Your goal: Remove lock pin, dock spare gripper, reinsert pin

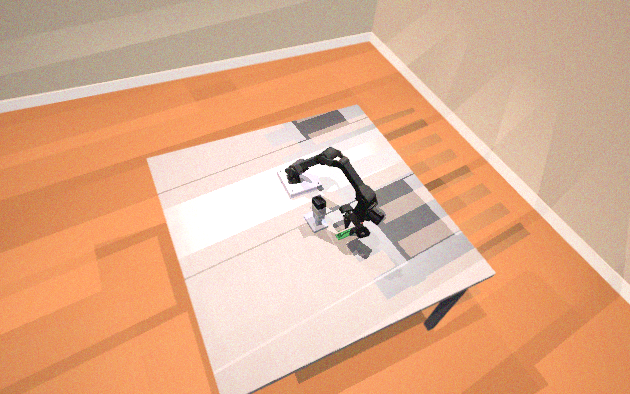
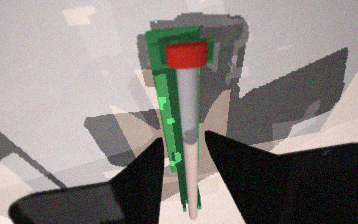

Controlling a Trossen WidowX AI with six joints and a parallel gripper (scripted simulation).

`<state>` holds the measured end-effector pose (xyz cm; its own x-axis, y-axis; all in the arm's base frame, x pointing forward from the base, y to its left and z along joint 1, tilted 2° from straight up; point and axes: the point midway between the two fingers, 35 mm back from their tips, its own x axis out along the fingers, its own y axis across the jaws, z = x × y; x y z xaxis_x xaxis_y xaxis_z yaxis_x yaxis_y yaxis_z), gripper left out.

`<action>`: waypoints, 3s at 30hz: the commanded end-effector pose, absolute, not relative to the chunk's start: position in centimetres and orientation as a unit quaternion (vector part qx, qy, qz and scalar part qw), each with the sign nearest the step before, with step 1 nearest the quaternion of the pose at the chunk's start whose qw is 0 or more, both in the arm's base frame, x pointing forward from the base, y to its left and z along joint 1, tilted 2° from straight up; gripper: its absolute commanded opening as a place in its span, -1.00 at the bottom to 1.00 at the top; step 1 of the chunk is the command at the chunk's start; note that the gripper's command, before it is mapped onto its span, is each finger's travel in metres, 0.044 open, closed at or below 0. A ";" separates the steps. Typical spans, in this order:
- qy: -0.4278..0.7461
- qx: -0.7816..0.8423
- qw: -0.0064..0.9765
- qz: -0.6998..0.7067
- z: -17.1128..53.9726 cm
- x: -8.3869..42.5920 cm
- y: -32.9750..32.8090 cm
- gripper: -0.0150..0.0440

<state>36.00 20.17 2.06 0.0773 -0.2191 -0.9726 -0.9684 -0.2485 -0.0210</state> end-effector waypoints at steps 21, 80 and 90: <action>0.476 -0.622 0.389 0.486 2.6 36.0 20.3 -0.49; 0.478 -0.621 0.381 0.490 9.7 30.1 19.0 -0.49; 0.478 -0.620 0.378 0.493 10.1 27.2 18.2 -0.49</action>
<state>28.20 18.41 9.77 0.0545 -0.2293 -0.9718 -0.9661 -0.2582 0.0068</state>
